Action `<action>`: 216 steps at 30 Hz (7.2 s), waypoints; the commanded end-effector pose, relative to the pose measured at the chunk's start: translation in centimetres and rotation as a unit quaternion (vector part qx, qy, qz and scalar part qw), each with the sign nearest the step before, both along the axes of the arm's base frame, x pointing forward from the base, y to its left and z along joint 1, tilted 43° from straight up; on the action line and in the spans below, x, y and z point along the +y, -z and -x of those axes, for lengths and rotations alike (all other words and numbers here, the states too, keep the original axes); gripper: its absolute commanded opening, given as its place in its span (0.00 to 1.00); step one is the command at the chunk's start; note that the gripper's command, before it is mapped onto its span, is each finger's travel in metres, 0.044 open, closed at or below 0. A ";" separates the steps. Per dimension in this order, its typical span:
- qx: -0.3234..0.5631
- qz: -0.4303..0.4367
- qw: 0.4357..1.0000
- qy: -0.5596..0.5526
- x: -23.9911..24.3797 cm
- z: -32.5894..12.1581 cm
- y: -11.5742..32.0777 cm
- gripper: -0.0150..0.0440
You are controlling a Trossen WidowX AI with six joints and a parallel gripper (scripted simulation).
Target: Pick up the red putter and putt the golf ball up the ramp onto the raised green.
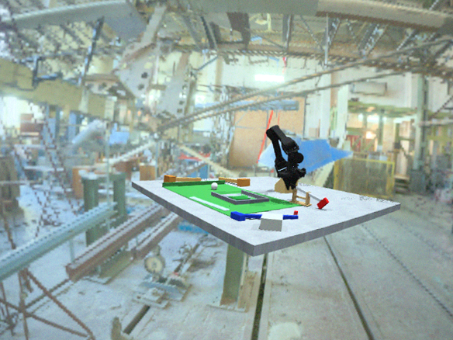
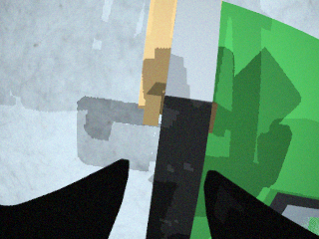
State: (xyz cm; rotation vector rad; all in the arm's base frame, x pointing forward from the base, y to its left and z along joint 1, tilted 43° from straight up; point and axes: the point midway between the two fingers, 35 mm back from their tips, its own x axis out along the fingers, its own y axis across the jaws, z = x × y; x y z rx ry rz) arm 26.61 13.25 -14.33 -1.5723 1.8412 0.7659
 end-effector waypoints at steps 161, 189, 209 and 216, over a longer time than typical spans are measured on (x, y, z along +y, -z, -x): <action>-0.502 0.107 0.651 0.559 -37.3 7.8 -36.0 0.25; -0.498 0.103 0.652 0.562 -26.3 4.4 -27.9 0.25; -0.496 0.105 0.654 0.561 -24.3 4.2 -30.1 0.25; -0.496 0.105 0.654 0.561 -24.3 4.2 -30.1 0.25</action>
